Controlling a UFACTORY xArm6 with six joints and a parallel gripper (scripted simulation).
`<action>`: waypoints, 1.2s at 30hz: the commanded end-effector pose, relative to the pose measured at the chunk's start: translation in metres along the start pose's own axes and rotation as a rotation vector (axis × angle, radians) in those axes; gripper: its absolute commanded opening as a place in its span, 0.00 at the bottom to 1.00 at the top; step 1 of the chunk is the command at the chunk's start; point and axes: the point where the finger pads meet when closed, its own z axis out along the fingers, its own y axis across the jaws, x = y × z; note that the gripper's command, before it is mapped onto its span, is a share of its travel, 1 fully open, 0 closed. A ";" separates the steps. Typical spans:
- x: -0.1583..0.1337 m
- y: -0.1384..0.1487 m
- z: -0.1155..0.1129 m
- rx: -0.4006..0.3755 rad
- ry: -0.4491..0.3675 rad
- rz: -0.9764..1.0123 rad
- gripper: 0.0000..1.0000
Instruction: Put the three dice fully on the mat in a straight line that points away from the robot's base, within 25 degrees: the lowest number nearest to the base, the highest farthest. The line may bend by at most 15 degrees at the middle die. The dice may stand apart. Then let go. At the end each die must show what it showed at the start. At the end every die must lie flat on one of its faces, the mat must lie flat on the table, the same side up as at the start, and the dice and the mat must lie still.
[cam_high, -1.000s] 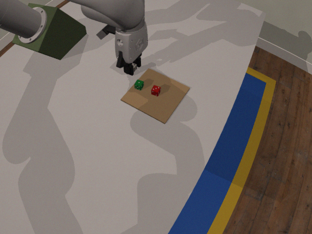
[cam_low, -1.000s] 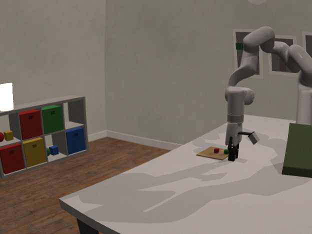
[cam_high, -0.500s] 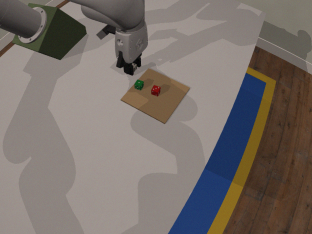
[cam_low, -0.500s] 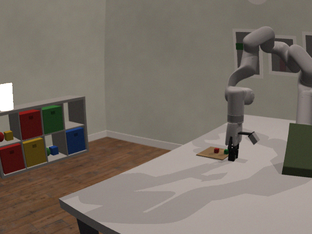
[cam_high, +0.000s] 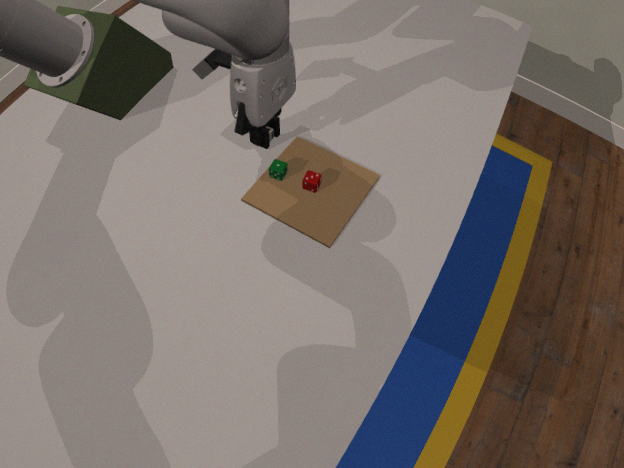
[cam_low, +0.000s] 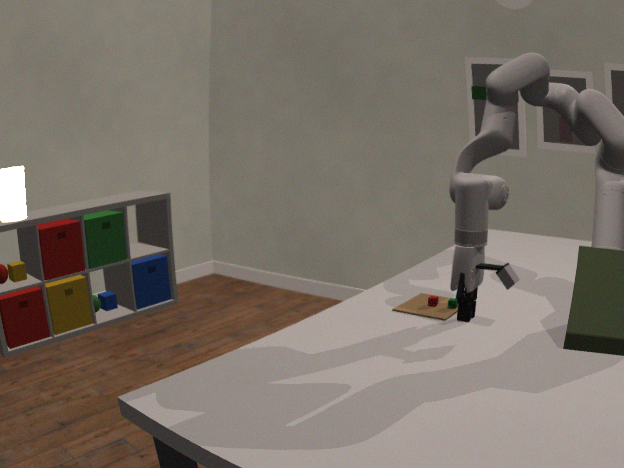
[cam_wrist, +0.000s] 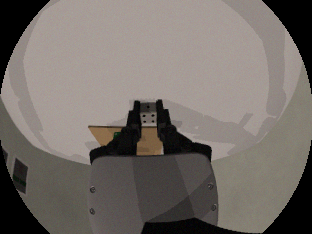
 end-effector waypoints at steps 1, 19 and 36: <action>-0.001 0.000 -0.001 -0.001 -0.002 0.001 0.15; -0.001 0.000 -0.001 -0.001 -0.002 0.001 0.15; -0.001 0.000 -0.022 -0.001 -0.002 0.001 0.15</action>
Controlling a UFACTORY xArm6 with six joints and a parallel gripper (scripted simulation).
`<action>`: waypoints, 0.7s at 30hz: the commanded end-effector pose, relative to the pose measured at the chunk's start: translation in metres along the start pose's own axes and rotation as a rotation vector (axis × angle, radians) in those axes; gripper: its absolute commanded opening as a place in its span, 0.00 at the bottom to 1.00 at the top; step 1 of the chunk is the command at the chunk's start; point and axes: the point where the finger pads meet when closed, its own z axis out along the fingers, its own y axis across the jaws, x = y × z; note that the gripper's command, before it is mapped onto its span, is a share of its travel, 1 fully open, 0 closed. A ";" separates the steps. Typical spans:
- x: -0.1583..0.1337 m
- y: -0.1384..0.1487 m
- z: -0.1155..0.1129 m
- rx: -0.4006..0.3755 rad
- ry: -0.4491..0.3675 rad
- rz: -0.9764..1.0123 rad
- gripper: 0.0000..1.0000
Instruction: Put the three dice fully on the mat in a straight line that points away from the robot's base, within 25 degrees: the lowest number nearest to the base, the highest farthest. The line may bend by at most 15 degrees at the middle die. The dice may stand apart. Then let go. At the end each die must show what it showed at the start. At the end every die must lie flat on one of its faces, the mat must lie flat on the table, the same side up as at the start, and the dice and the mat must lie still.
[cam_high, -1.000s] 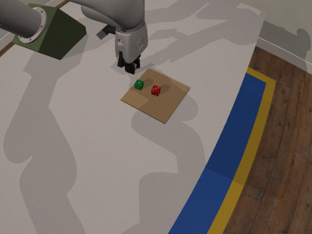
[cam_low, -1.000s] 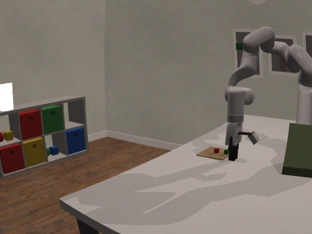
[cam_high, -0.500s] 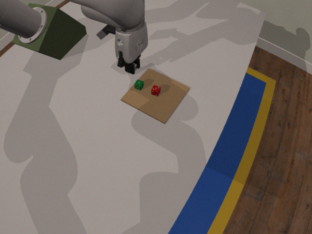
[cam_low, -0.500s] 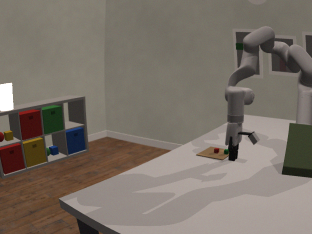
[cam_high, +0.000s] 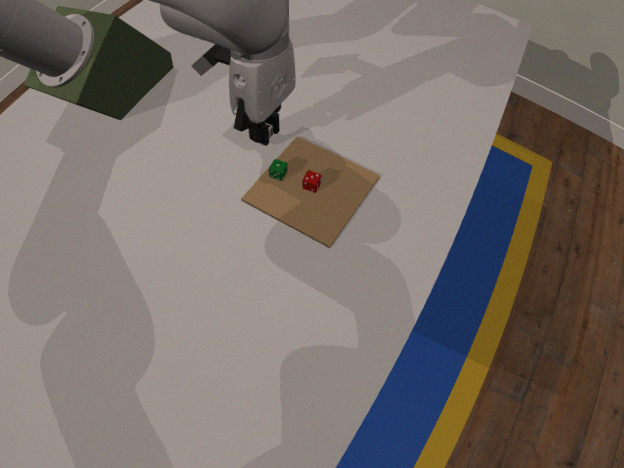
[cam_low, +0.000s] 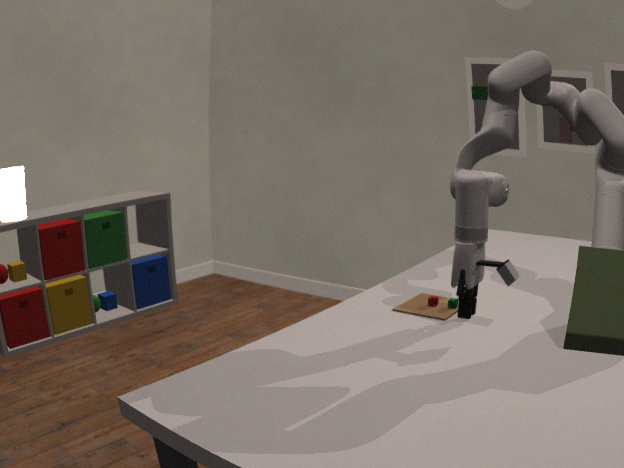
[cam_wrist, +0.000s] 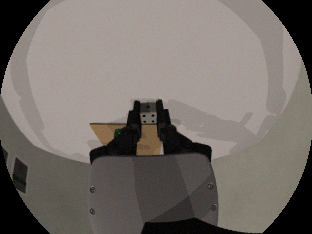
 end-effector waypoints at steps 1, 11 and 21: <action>-0.002 0.000 -0.021 -0.002 -0.004 0.001 0.15; -0.001 0.000 -0.083 -0.002 -0.004 0.001 0.15; -0.001 0.000 -0.094 -0.002 -0.004 0.001 0.15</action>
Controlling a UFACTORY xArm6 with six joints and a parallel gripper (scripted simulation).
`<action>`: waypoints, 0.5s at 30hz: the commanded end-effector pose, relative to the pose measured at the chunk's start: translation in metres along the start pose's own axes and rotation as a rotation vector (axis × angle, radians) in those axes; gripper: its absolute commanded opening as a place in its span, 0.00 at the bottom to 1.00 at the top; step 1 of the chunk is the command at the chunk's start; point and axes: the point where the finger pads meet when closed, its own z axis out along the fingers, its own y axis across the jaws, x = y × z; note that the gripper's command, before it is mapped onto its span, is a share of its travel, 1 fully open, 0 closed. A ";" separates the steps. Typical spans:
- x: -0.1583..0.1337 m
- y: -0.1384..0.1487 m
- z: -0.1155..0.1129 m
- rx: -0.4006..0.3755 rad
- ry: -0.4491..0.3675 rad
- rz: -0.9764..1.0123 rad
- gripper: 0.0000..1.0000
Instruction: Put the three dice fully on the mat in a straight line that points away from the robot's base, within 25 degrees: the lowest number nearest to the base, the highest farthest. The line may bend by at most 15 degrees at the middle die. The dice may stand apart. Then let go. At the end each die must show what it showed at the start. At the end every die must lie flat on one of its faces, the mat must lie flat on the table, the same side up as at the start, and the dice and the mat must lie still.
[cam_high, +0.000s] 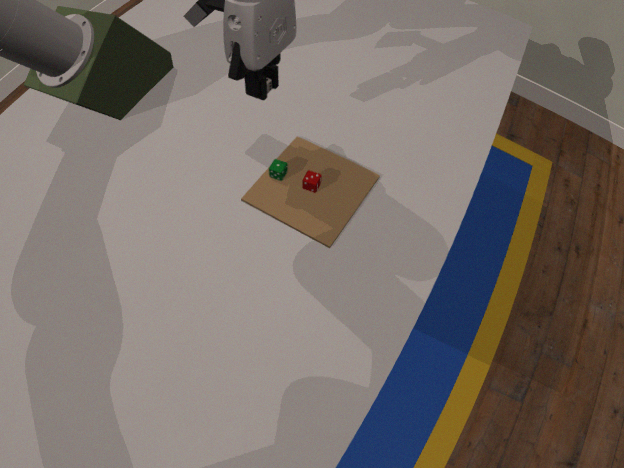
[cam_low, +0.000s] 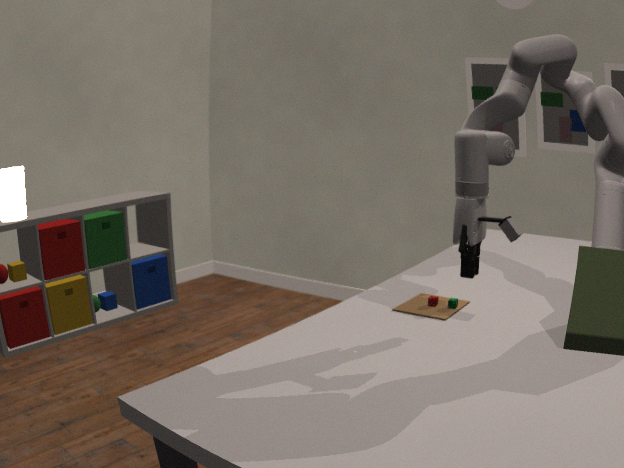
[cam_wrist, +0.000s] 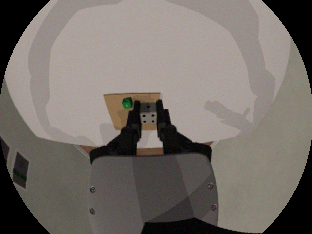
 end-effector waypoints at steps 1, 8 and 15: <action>-0.001 0.000 -0.002 -0.001 -0.002 0.001 0.15; -0.022 -0.002 -0.003 -0.001 -0.003 -0.013 0.15; -0.120 -0.025 -0.006 -0.002 -0.004 -0.076 0.15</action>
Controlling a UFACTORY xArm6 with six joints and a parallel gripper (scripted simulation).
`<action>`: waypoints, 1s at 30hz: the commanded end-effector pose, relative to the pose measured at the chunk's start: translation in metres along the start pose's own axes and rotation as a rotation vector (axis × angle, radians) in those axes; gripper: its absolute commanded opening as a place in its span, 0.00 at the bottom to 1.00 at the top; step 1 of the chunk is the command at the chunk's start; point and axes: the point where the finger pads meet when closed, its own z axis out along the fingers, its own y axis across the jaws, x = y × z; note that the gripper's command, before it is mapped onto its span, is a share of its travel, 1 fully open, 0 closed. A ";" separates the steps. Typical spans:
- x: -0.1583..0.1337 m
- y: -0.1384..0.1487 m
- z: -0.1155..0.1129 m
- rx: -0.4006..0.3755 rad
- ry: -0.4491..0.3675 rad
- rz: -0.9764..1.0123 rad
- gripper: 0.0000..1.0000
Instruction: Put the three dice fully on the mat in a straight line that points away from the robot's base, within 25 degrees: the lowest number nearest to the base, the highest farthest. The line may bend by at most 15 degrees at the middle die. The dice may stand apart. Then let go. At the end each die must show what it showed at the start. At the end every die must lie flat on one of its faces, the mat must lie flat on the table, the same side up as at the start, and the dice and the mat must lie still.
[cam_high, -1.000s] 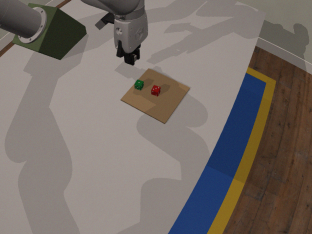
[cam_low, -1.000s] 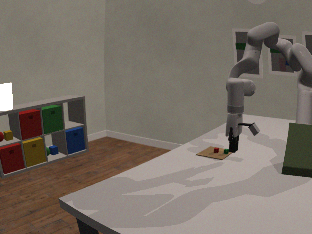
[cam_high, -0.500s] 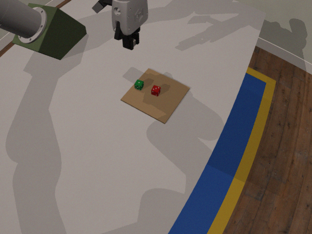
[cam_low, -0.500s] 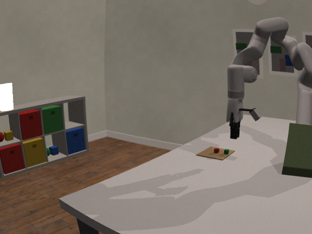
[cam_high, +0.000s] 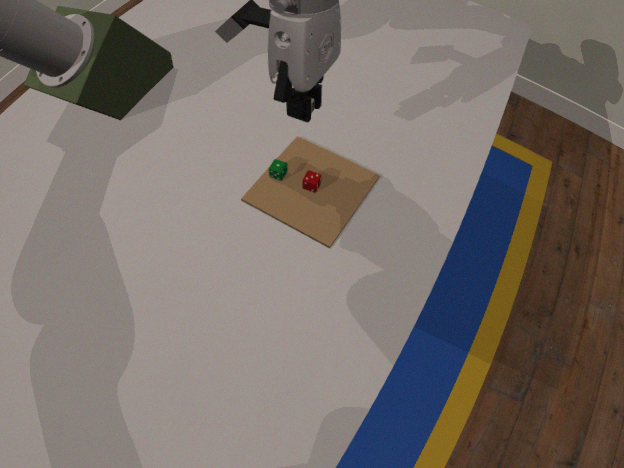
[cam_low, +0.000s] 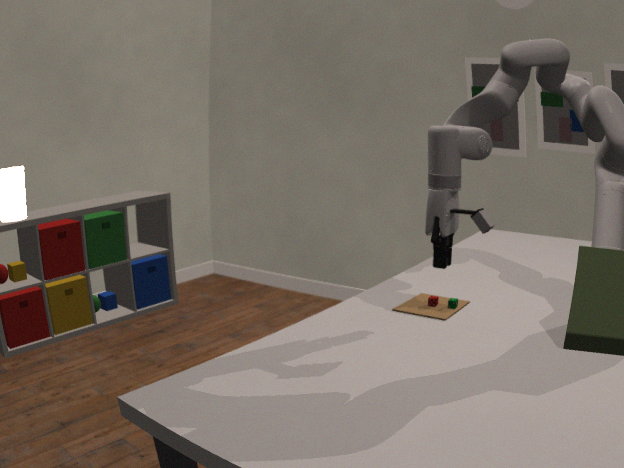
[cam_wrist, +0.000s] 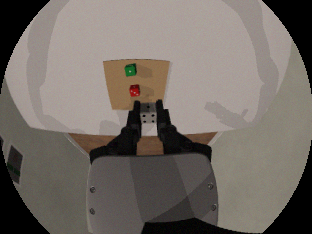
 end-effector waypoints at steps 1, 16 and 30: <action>-0.044 -0.010 0.002 0.000 0.013 -0.035 0.15; -0.080 -0.028 0.003 0.000 0.016 -0.062 0.15; -0.080 -0.028 0.021 0.001 0.016 -0.062 0.15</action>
